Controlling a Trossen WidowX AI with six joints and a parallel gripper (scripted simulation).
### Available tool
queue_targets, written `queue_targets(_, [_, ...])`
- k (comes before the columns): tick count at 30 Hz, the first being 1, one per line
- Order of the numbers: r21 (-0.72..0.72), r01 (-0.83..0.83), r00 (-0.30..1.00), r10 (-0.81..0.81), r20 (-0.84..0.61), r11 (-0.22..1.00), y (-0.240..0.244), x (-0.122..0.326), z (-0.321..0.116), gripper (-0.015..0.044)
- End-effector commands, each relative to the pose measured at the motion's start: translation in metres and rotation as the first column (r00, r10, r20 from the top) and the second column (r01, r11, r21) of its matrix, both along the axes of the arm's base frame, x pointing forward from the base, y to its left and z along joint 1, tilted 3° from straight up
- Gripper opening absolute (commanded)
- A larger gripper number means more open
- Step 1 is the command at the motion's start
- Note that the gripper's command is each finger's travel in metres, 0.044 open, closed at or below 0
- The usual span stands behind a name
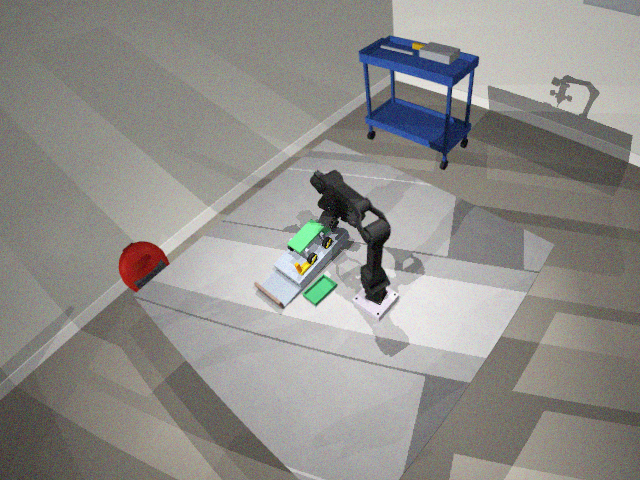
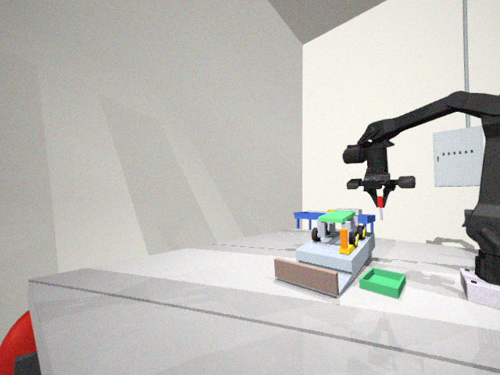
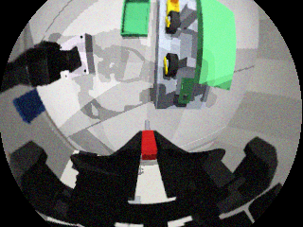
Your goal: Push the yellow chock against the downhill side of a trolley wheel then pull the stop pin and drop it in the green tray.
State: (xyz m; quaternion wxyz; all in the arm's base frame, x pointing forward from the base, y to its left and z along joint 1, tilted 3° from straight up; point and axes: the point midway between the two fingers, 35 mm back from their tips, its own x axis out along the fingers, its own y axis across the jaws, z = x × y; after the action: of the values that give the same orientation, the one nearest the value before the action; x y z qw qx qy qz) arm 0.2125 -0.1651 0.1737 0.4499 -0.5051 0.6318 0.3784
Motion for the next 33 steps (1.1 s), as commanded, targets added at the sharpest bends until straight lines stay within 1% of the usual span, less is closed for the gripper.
queue_targets(1, [-0.002, -0.002, 1.000, 0.002, -0.003, 1.000, 0.001, -0.008, -0.001, 0.0000])
queue_targets(6, [-0.001, -0.002, 1.000, 0.002, -0.002, 1.000, 0.009, -0.005, -0.002, 0.0000])
queue_targets(33, [0.009, -0.002, 1.000, 0.002, 0.000, 1.000, 0.115, 0.023, -0.018, 0.0000])
